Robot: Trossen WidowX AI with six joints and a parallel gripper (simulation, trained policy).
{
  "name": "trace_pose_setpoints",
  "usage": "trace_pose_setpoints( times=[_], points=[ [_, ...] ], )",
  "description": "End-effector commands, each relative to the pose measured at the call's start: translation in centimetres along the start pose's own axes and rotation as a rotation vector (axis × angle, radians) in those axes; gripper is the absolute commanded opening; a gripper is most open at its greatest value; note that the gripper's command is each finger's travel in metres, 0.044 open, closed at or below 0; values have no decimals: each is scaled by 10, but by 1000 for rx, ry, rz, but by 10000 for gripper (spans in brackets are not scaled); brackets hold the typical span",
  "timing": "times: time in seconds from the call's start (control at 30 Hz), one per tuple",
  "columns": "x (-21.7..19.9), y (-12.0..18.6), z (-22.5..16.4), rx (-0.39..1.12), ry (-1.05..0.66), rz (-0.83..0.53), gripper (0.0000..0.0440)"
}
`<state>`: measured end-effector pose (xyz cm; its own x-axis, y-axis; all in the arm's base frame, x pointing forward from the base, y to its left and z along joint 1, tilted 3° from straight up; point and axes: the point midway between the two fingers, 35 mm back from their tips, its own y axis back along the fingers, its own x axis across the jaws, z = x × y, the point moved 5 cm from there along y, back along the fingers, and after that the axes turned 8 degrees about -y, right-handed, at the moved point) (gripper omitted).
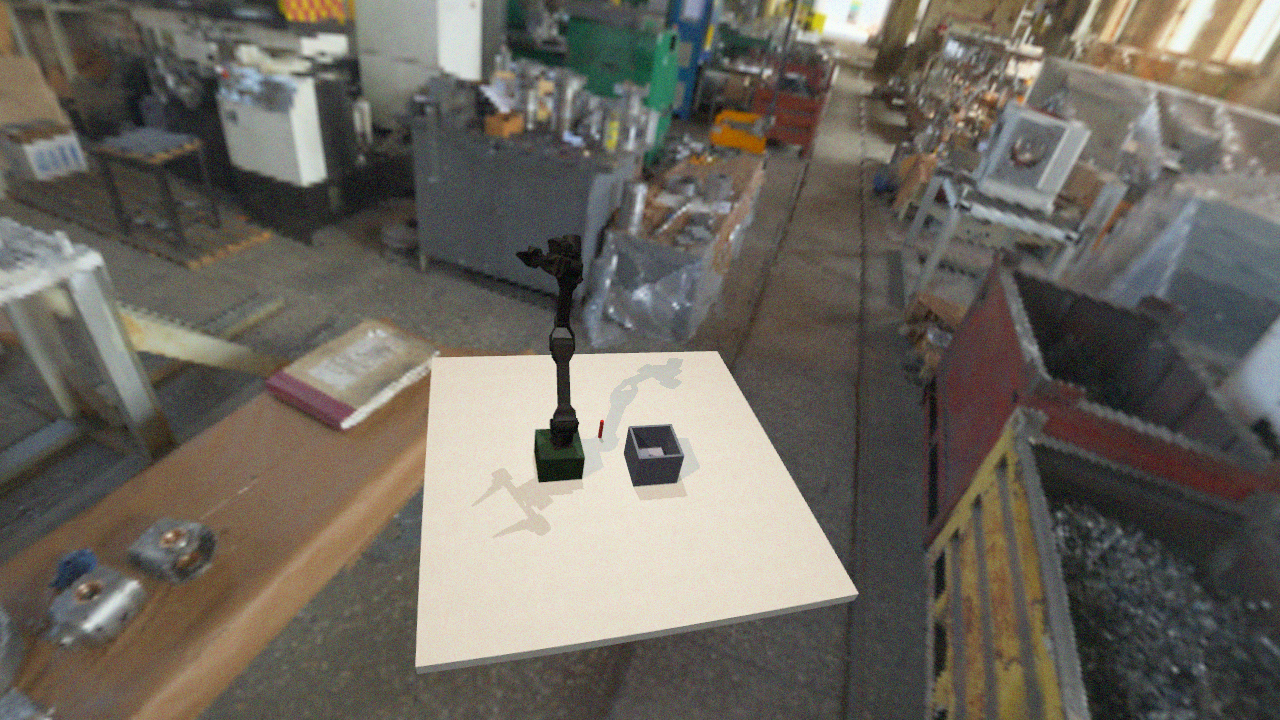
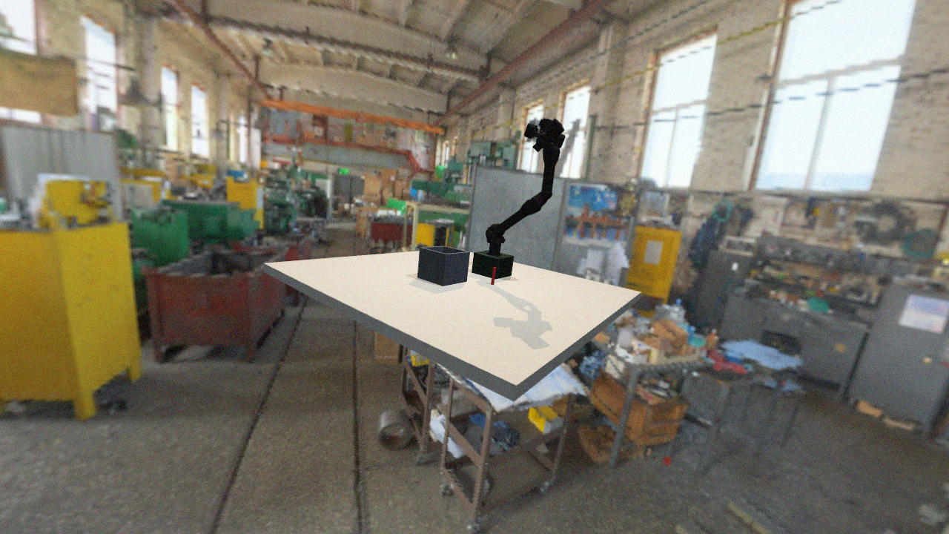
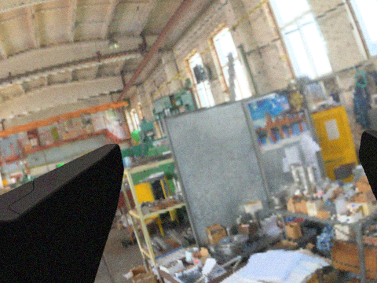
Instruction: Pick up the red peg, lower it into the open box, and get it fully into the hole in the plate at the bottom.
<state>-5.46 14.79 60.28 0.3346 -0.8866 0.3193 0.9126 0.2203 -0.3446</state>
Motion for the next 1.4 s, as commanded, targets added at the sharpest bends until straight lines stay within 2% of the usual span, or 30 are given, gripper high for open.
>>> trace_pose_setpoints(
  times=[0.0,0.07,0.7,1.37],
  points=[
    [1,-1,-1,5,5,2,415],
    [5,-4,-4,18,11,14,440],
    [71,-49,-44,222,-295,300,440],
    [142,-51,-90,551,-632,549,440]
  ],
)
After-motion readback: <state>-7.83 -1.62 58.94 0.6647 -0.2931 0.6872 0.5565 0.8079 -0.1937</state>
